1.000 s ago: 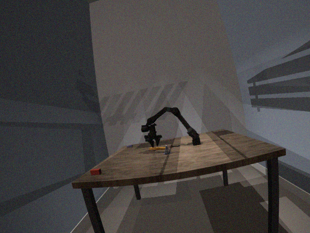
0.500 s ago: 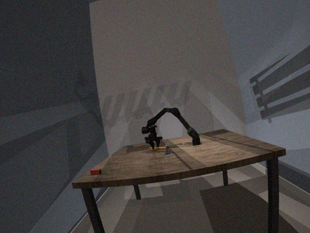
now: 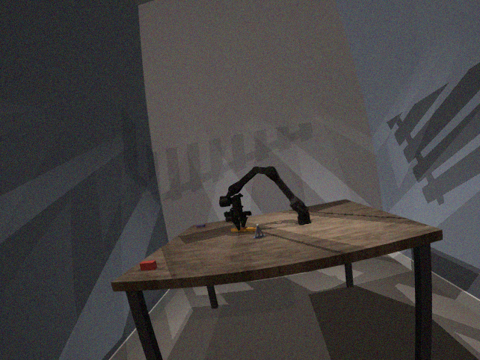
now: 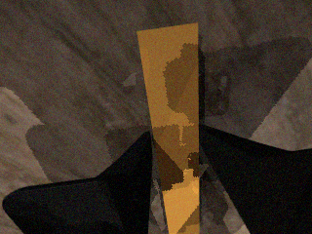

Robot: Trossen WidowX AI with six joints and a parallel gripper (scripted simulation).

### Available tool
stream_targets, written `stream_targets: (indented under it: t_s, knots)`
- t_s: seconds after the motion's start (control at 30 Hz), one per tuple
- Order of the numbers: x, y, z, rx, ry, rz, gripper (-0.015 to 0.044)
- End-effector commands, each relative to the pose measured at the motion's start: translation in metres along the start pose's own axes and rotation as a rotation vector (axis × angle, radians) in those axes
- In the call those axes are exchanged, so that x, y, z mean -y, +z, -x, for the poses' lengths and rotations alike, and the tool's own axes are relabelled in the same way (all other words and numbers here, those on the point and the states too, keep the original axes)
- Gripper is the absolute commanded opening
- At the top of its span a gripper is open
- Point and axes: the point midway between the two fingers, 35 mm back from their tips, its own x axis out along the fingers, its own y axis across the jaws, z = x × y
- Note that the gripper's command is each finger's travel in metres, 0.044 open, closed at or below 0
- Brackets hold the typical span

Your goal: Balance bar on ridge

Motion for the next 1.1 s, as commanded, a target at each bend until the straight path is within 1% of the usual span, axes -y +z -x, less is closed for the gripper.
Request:
stream_targets:
  t_s: [0.0, 0.17, 0.27, 0.3, 1.07]
  knots:
    - [0.000, 0.000, 0.000, 0.000, 0.001, 0.000, 0.0118]
    - [0.000, 0.000, 0.000, 0.000, 0.001, 0.000, 0.0085]
    - [0.000, 0.001, 0.004, 0.000, 0.000, 0.000, 0.0006]
    - [-0.001, 0.001, 0.006, 0.000, 0.000, 0.000, 0.0000]
    - [-0.002, 0.006, 0.066, 0.002, -0.002, 0.003, 0.0000]
